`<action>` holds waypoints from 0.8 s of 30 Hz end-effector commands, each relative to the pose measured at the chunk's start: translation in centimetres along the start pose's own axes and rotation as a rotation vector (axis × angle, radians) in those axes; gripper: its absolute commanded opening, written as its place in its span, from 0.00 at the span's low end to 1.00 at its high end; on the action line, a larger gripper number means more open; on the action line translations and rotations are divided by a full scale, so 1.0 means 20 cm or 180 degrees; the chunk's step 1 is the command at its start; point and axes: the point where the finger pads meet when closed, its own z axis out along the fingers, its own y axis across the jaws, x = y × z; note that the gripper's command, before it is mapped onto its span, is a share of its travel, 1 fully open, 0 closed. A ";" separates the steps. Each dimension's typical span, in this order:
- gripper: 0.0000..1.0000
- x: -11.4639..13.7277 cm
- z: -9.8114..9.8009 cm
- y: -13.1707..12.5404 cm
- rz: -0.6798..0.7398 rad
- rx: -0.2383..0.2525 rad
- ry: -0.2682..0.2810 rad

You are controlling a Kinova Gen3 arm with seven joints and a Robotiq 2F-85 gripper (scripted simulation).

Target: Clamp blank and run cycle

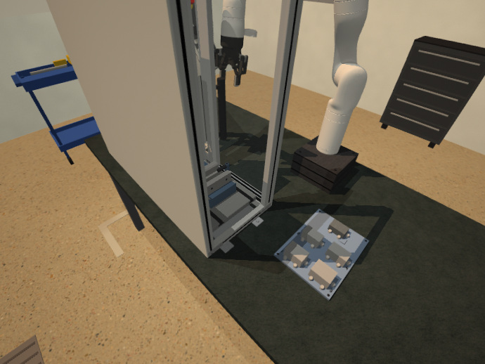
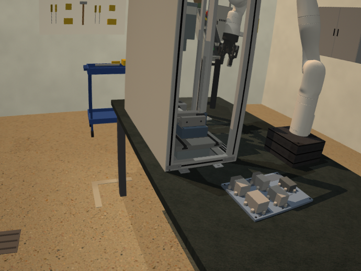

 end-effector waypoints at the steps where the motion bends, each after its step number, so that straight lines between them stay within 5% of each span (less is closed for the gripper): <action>1: 0.80 0.11 -0.01 0.00 -0.0001 0.0005 -0.0004; 24: 0.80 0.19 -0.02 0.00 -0.0001 0.0005 -0.0004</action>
